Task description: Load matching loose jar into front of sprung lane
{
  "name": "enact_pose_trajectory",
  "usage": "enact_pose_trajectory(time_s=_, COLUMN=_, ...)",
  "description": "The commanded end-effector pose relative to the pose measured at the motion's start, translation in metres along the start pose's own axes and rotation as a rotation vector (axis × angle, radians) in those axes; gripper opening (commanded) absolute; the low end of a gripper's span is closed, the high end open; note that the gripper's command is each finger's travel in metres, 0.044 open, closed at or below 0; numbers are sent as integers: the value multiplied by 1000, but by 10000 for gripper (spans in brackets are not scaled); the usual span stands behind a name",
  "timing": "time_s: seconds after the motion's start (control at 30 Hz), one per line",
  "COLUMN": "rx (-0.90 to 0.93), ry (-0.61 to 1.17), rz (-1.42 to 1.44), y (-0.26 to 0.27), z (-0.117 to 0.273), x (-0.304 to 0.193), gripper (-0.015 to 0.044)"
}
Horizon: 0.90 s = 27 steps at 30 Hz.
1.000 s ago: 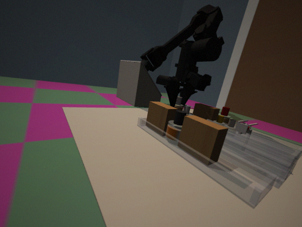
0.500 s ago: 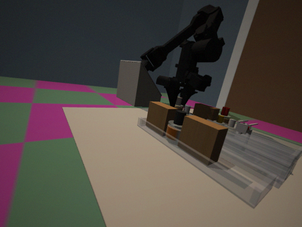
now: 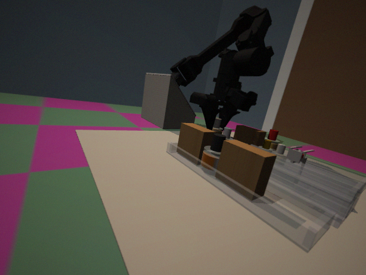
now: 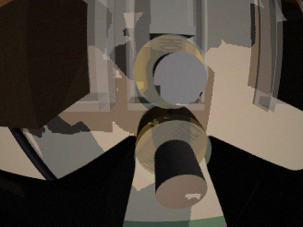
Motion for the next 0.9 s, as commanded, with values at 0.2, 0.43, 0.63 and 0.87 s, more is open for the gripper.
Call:
enact_pose_trajectory(time_s=0.2, rx=0, ry=-17, rz=11, y=1, z=2, x=10, gripper=0)
enact_pose_trajectory(time_s=0.43, rx=0, ry=-17, rz=11, y=1, z=2, x=13, gripper=0)
enact_pose_trajectory(time_s=0.63, rx=0, ry=-17, rz=11, y=1, z=2, x=15, gripper=0)
enact_pose_trajectory(time_s=0.87, rx=0, ry=-17, rz=11, y=1, z=2, x=17, gripper=0)
Point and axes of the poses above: the point midway between the two fingers, 35 mm back from their tips, its own z axis back along the fingers, its own y axis across the jaws, x = y × z, the point moved 1 cm from there along z, back along the fingers, and after that the axes turned 2 degrees about -z, right-handed, at the moved point
